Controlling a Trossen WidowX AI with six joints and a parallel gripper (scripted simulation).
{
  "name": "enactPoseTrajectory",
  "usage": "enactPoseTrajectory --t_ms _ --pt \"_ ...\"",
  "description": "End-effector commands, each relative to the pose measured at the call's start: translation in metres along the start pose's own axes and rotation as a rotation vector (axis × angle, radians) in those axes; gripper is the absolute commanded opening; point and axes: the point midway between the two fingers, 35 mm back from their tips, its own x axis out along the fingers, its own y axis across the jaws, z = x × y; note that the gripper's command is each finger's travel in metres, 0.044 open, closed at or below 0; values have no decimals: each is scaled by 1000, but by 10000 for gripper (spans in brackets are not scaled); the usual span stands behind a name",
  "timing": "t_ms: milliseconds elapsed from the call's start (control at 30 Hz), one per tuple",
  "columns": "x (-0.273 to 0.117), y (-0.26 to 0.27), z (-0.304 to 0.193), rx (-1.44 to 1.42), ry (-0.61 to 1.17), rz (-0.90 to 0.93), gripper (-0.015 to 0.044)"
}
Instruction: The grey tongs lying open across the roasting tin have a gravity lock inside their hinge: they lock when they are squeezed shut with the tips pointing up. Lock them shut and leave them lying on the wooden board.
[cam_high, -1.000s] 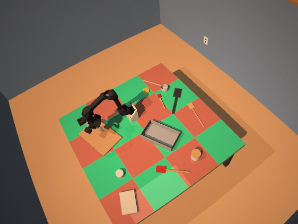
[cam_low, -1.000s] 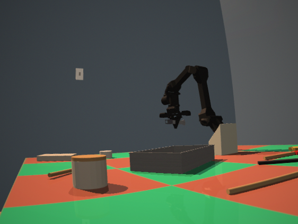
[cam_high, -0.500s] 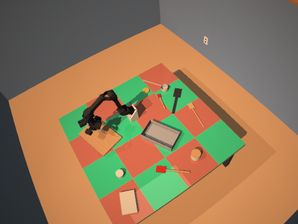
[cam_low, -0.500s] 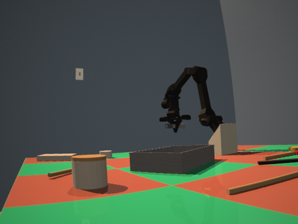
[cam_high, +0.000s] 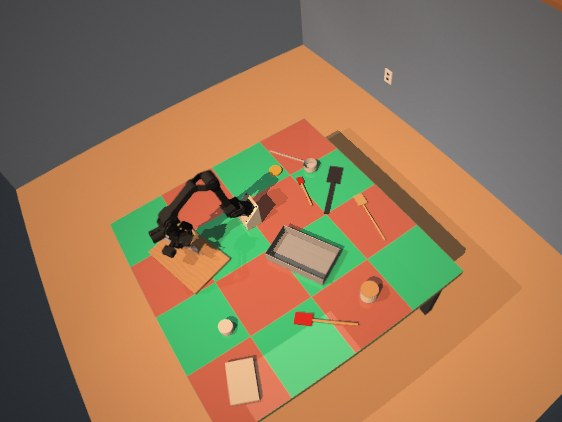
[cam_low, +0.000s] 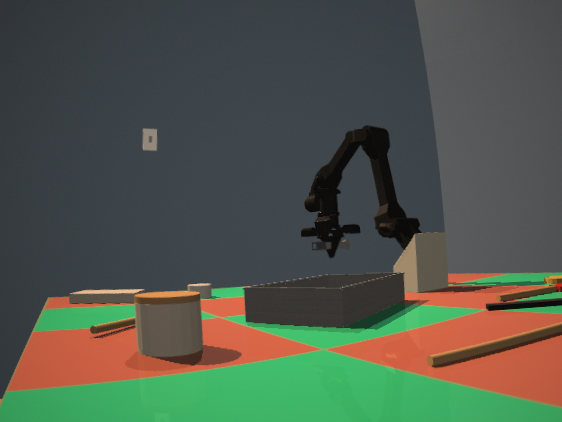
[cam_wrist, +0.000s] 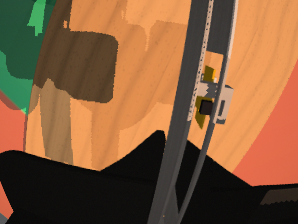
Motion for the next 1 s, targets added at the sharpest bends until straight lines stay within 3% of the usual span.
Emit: enactPoseTrajectory --t_ms 0,933,967 --pt "9 2 2 -6 -9 7 -150" --pt "47 7 5 -6 -10 8 -150" --pt "44 6 4 0 -3 5 -124"
